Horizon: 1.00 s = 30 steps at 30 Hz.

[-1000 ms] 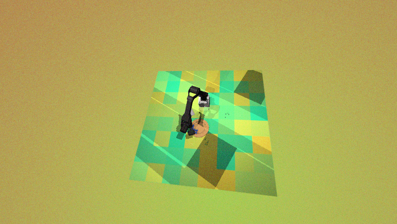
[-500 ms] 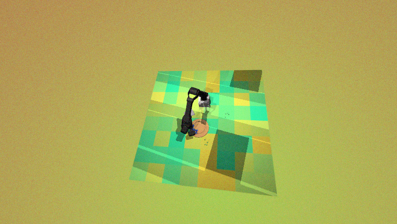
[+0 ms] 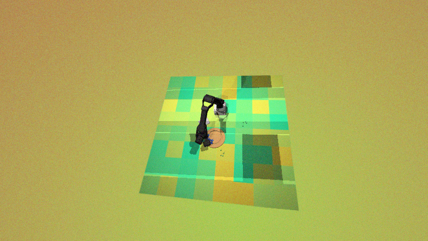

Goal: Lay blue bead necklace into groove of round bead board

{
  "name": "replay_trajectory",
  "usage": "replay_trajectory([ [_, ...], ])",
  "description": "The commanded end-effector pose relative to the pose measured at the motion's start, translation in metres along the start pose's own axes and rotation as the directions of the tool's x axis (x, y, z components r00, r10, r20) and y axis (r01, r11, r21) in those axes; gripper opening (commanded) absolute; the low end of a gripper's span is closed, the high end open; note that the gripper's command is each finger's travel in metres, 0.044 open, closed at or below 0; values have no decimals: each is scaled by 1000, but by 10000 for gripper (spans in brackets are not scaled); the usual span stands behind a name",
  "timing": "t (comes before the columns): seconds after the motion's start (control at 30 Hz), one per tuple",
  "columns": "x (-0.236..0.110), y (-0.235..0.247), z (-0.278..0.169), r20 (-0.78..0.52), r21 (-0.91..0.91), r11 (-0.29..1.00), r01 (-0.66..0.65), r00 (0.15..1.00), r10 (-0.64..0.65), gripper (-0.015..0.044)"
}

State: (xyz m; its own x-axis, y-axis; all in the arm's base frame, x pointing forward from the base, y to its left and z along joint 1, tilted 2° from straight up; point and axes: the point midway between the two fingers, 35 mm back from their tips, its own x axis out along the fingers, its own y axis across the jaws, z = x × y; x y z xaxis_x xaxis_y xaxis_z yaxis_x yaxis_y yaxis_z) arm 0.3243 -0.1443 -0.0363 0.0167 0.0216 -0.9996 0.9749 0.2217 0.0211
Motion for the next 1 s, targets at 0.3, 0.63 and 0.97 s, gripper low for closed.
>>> replay_trajectory([
  [0.3,0,0,0,0,0,1000,-1,1000,1,103],
  [0.63,0,0,0,0,0,1000,-1,1000,1,37],
  [0.97,0,0,0,0,0,1000,-1,1000,1,0],
])
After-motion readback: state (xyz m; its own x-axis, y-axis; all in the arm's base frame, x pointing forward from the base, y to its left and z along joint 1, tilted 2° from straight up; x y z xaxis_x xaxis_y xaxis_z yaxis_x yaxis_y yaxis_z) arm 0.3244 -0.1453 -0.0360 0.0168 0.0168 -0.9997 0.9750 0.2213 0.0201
